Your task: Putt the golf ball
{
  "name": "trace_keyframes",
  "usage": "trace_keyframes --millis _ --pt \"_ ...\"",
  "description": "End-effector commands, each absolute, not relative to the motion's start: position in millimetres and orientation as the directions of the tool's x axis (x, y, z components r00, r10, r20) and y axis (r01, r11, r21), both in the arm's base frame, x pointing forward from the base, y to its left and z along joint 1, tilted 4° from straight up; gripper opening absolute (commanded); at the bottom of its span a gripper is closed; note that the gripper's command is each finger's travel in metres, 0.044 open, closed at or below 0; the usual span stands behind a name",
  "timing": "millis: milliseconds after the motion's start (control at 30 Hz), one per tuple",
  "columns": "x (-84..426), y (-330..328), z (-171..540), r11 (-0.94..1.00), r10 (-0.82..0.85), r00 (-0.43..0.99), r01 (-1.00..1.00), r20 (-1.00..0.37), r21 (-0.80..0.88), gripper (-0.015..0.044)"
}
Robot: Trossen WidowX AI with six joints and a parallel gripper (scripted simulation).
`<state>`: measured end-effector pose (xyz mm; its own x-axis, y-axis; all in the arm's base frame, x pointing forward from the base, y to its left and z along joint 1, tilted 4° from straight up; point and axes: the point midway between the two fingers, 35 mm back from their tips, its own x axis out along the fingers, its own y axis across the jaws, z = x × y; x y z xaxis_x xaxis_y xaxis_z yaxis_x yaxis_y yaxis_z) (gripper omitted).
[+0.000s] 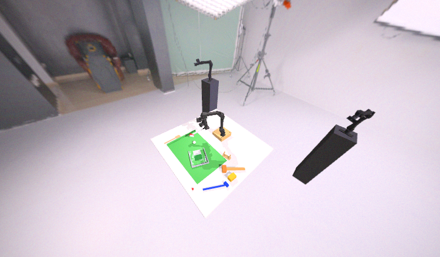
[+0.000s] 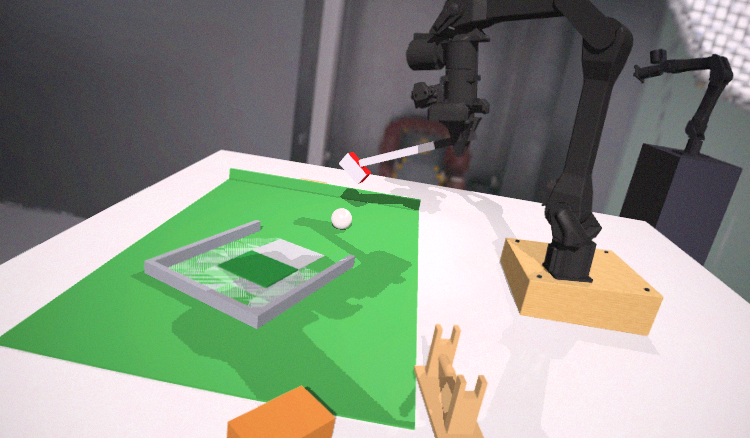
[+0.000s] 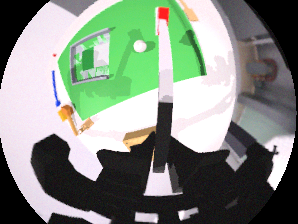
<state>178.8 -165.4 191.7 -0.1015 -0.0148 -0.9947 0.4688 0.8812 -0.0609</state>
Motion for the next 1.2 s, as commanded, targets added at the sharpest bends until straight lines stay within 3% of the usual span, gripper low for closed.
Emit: trace_keyframes --millis 0,1167 --pt "179.3 -168.4 184.6 0.875 -0.005 -0.115 0.481 -0.993 -0.06 0.0" --pt "183.0 -174.0 127.3 0.876 0.044 -0.167 0.48 -0.985 -0.043 0.0"
